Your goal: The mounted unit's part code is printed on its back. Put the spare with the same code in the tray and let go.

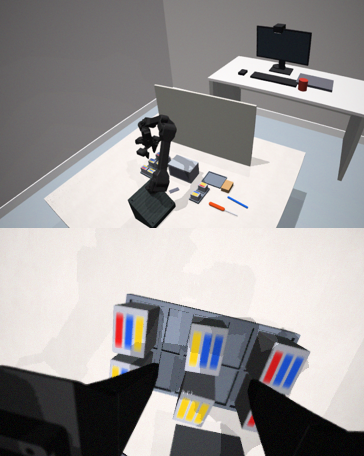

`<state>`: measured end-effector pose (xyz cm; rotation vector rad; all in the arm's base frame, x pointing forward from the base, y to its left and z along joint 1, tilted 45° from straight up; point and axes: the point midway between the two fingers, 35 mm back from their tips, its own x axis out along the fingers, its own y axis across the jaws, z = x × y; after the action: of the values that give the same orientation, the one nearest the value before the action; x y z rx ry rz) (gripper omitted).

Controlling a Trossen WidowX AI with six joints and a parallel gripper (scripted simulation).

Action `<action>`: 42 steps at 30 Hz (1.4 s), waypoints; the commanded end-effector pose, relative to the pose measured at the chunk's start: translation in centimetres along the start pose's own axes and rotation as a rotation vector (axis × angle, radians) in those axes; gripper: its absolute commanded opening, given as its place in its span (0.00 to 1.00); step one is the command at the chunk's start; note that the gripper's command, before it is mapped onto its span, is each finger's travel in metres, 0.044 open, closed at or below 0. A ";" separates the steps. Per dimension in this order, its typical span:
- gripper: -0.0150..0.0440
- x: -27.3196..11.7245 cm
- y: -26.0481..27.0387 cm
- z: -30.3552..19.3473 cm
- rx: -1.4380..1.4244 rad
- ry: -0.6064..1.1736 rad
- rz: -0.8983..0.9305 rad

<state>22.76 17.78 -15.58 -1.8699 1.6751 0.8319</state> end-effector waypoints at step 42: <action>0.76 6.3 -0.3 0.2 -0.005 0.001 -0.009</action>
<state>23.56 14.23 -19.85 -1.8709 1.6583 0.8297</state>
